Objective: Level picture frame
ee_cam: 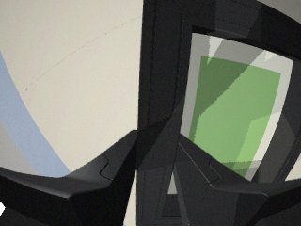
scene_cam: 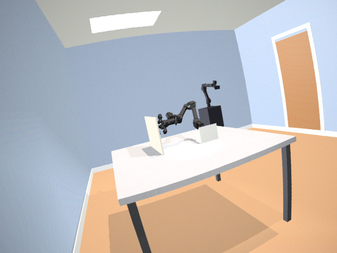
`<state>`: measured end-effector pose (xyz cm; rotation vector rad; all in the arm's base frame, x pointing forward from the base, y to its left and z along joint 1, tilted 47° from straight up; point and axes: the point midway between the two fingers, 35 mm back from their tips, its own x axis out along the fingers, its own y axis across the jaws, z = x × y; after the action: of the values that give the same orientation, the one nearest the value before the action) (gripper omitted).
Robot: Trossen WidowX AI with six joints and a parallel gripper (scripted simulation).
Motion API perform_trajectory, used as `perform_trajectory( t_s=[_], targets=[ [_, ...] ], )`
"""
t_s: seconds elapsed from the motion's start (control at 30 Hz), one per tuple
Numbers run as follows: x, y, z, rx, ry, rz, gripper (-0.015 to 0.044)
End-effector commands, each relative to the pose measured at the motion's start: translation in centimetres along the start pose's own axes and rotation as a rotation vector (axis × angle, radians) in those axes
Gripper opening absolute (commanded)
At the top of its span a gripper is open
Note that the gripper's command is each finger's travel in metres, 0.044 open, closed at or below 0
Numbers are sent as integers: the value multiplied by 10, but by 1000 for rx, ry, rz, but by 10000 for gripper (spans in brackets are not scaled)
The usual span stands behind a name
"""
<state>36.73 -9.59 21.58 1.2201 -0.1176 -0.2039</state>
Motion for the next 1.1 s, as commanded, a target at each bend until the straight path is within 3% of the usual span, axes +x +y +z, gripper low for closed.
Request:
perform_trajectory(
  t_s=[0.0, 1.07],
  targets=[
    [0, 2, -3, 1, 5, 8, 0],
    [0, 0, -7, 1, 5, 8, 0]
  ],
)
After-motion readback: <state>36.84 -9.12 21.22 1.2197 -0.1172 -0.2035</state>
